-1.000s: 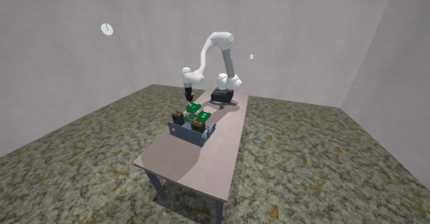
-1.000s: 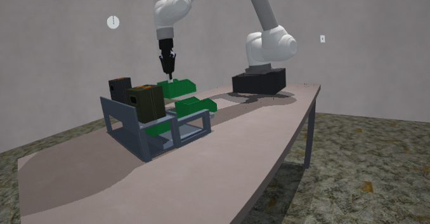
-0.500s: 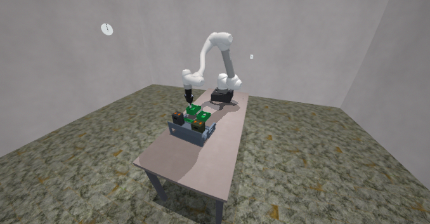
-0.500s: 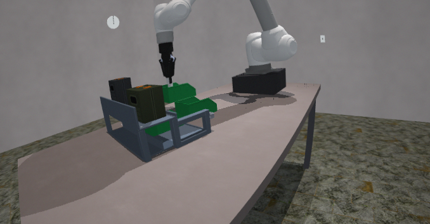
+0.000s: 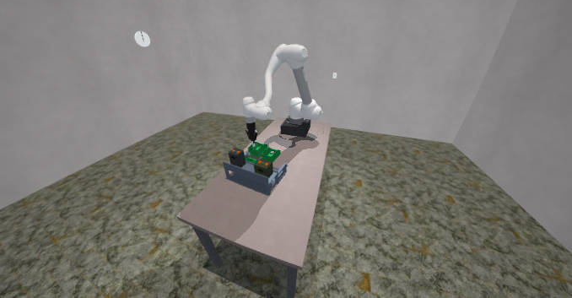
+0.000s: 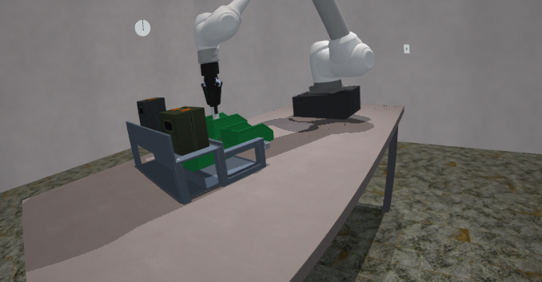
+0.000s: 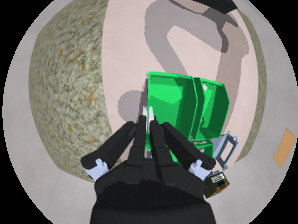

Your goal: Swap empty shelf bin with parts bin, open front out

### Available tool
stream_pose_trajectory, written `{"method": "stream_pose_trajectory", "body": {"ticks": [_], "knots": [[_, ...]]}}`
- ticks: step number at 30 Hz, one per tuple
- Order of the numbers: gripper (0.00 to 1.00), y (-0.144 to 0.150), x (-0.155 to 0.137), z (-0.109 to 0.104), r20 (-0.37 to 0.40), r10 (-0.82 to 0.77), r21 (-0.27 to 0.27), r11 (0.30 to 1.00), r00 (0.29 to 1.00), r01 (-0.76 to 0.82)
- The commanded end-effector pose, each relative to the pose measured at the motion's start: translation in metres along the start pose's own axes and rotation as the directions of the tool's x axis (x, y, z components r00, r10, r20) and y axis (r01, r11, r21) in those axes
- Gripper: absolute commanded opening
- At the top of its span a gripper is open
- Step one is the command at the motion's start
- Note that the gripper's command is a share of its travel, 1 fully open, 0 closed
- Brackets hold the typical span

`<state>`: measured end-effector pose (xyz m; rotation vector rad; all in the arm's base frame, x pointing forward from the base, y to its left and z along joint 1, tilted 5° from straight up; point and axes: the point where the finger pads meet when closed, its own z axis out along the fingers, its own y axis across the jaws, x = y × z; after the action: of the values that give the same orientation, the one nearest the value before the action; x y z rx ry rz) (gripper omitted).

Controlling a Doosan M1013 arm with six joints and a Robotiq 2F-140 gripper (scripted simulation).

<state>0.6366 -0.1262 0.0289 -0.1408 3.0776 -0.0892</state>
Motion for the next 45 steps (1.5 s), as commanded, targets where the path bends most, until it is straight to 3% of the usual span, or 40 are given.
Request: {"method": "stream_pose_trajectory", "body": {"ticks": [1, 45], "knots": [[0.1, -0.002, 0.0, 0.012, 0.002, 0.001, 0.001, 1.0, 1.0, -0.001], [0.1, -0.002, 0.004, 0.022, 0.002, 0.001, 0.001, 1.0, 1.0, -0.001]]}}
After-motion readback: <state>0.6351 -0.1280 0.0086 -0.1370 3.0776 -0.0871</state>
